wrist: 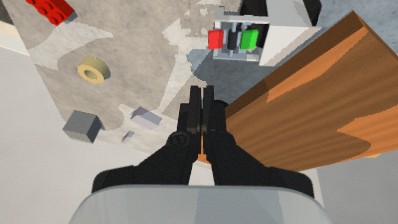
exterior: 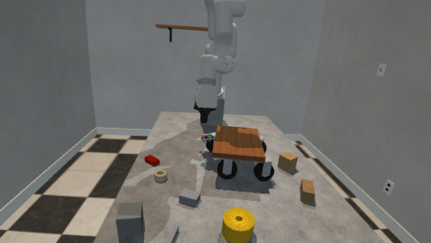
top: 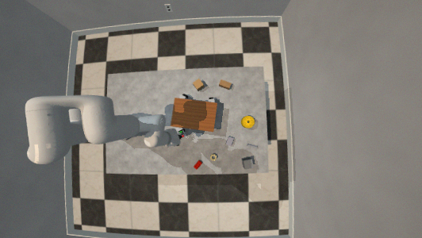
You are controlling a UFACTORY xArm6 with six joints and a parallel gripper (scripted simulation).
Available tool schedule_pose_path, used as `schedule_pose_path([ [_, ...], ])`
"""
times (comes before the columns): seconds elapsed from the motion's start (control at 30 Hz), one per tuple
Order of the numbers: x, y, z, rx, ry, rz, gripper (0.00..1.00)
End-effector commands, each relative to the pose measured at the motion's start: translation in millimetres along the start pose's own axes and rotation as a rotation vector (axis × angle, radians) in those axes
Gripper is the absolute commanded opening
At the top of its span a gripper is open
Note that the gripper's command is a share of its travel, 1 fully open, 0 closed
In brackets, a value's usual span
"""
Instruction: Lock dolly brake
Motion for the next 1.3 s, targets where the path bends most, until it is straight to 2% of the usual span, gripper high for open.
schedule_pose_path([
  [0.0, -0.2, -1.5, -3.0, -0.001, 0.188, -0.101, 0.00],
  [0.4, -9.7, -0.2, -1.4, -0.002, 0.189, -0.100, 0.00],
  [1.27, -58.8, 6.2, 7.2, -0.002, 0.189, -0.100, 0.00],
])
Point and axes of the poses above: the point where the finger pads meet when closed, its own x axis back along the fingers, its own y axis across the jaws, z = x × y, the point moved 1 cm from there along x, back along the fingers, and after that the axes turned 6 degrees about -x, right-handed, at the moved point
